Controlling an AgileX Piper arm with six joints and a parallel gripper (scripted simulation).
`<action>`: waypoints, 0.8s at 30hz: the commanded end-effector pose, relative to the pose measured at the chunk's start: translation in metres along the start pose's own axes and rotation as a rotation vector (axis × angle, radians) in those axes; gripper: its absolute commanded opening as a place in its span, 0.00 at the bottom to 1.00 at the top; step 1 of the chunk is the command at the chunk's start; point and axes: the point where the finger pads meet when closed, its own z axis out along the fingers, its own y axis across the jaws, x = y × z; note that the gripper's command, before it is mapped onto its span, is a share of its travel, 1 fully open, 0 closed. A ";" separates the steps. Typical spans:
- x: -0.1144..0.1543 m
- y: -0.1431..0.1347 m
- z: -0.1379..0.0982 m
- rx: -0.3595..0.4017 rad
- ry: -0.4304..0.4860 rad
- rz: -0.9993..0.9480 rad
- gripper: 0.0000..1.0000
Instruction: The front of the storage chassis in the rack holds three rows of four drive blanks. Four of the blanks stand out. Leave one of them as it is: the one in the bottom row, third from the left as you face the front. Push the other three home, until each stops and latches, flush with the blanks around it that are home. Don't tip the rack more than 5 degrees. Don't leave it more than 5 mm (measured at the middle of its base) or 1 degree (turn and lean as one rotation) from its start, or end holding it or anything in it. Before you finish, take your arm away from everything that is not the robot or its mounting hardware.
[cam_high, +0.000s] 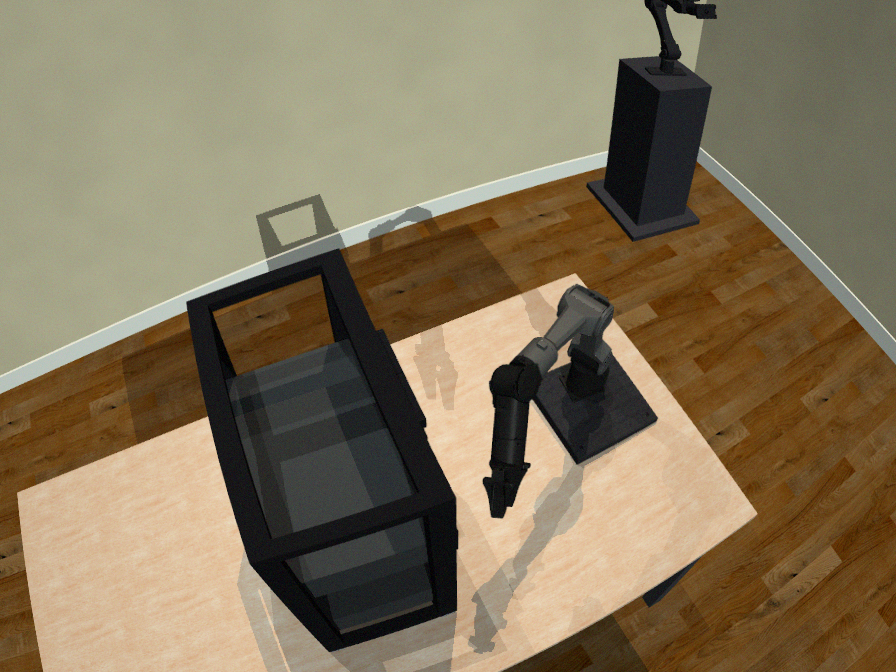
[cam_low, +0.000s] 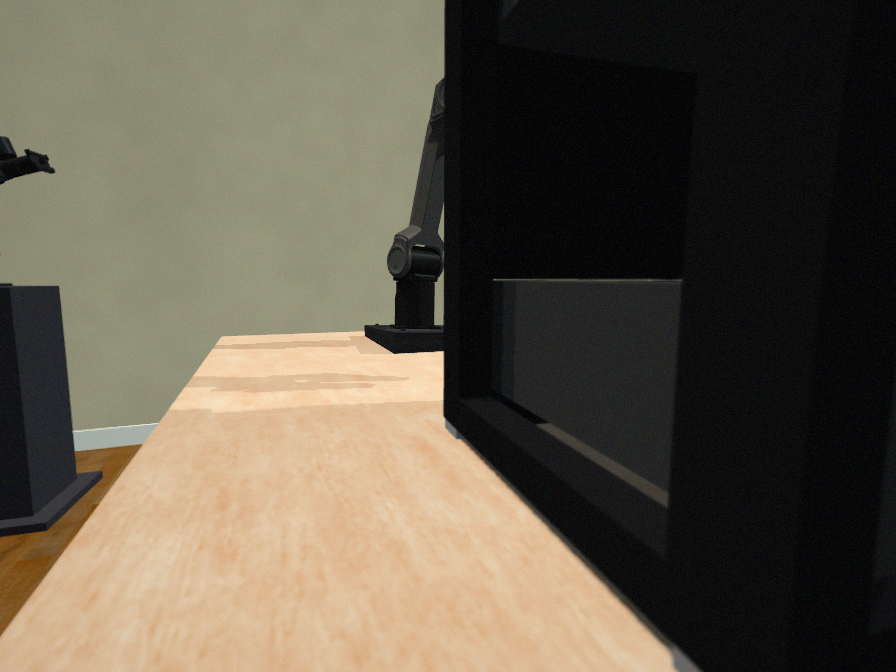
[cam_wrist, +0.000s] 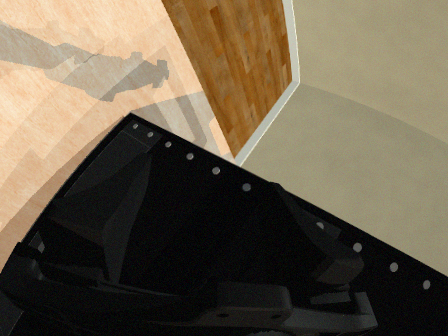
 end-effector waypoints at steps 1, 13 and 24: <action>-0.002 -0.002 -0.002 0.009 -0.001 0.009 1.00; -0.008 -0.008 -0.009 0.056 -0.005 0.090 1.00; -0.017 -0.018 -0.020 0.130 -0.015 0.221 1.00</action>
